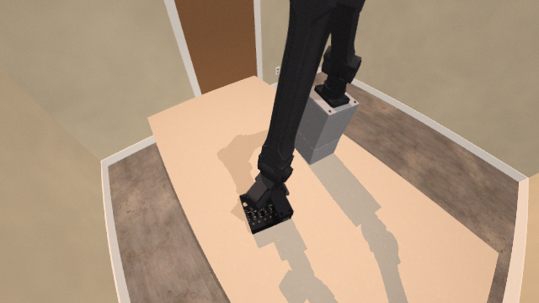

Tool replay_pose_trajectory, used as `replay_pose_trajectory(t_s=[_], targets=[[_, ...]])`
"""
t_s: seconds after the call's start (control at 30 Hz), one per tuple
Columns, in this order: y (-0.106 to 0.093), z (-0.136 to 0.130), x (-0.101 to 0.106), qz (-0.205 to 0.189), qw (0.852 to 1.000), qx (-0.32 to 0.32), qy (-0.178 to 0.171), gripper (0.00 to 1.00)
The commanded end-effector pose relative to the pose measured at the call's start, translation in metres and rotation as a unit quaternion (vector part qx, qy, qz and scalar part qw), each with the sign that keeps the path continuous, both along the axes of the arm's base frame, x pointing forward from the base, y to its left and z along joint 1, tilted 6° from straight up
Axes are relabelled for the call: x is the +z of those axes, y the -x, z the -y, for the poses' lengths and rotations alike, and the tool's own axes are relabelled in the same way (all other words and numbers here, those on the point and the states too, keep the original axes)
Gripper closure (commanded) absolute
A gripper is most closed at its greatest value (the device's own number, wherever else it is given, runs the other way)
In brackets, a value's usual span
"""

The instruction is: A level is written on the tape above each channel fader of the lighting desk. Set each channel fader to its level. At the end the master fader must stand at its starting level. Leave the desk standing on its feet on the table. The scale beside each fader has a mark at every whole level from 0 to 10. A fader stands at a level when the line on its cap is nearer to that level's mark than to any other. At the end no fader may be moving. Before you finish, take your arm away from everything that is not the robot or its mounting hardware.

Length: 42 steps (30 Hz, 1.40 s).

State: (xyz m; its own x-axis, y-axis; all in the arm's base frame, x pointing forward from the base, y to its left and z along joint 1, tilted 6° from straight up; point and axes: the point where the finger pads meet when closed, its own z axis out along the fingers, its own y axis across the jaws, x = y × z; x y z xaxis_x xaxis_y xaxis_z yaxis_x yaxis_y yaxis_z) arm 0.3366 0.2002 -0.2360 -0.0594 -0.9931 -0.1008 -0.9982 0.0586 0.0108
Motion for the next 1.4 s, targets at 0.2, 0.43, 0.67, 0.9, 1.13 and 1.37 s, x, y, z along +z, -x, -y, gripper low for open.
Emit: replay_pose_trajectory(t_s=[0.2, 0.43, 0.67, 0.9, 1.13, 1.37], targets=[[-0.007, 0.001, 0.005, 0.011, 1.0, 0.005, -0.009, 1.0], [-0.007, 0.0, 0.007, 0.011, 1.0, 0.004, -0.008, 1.0], [-0.007, 0.005, 0.022, 0.008, 1.0, 0.001, -0.007, 1.0], [-0.006, 0.005, 0.037, 0.008, 1.0, 0.004, -0.007, 1.0], [-0.005, 0.006, 0.046, 0.005, 1.0, 0.004, -0.005, 1.0], [-0.003, 0.007, 0.04, 0.002, 1.0, 0.003, -0.003, 1.0]])
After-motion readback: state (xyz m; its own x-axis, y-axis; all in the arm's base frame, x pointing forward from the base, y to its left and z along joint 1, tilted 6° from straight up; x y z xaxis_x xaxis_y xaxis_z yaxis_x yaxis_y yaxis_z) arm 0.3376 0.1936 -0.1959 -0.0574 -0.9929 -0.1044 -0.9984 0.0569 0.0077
